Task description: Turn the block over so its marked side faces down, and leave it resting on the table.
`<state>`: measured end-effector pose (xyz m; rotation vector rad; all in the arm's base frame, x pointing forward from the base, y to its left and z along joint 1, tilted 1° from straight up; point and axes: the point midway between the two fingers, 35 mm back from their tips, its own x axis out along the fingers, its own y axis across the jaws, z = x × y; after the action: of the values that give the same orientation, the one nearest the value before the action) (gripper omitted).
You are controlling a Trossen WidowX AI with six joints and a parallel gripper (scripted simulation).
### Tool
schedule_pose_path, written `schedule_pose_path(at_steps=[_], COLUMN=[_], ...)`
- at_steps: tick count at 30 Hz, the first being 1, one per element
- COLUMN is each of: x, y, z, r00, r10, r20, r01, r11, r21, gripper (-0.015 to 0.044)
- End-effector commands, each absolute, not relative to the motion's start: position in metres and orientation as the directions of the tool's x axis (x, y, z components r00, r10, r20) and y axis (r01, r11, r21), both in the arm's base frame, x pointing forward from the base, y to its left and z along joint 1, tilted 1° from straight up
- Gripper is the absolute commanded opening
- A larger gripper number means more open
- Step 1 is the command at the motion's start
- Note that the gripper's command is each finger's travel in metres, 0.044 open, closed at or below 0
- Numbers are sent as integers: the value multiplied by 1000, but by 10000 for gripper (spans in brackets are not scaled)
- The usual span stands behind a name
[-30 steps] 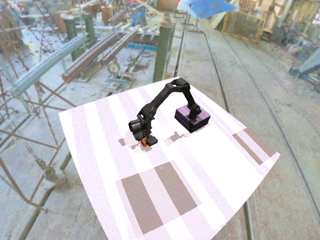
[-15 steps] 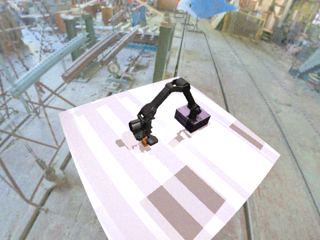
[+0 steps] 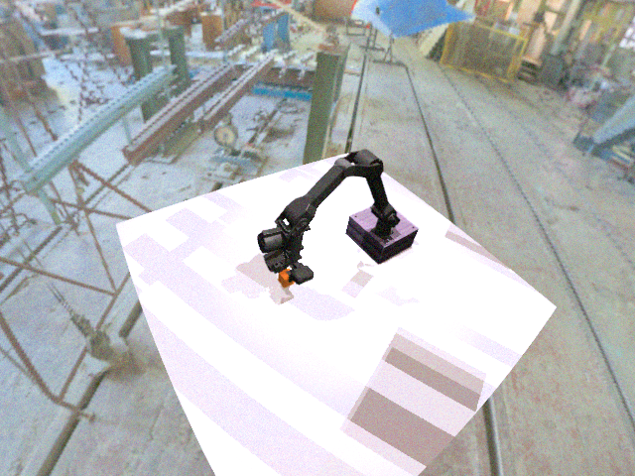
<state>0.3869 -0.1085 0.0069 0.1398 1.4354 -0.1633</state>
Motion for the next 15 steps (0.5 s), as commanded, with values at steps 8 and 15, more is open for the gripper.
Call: schedule_pose_path(at_steps=[8,15], x=[387,386], y=[-108,-108], z=[1,-1], r00=[275,371], r10=[-52,-72], r20=[-960,-926], r01=[198,198], r11=[980,980], r21=[3,3], gripper=[0,0])
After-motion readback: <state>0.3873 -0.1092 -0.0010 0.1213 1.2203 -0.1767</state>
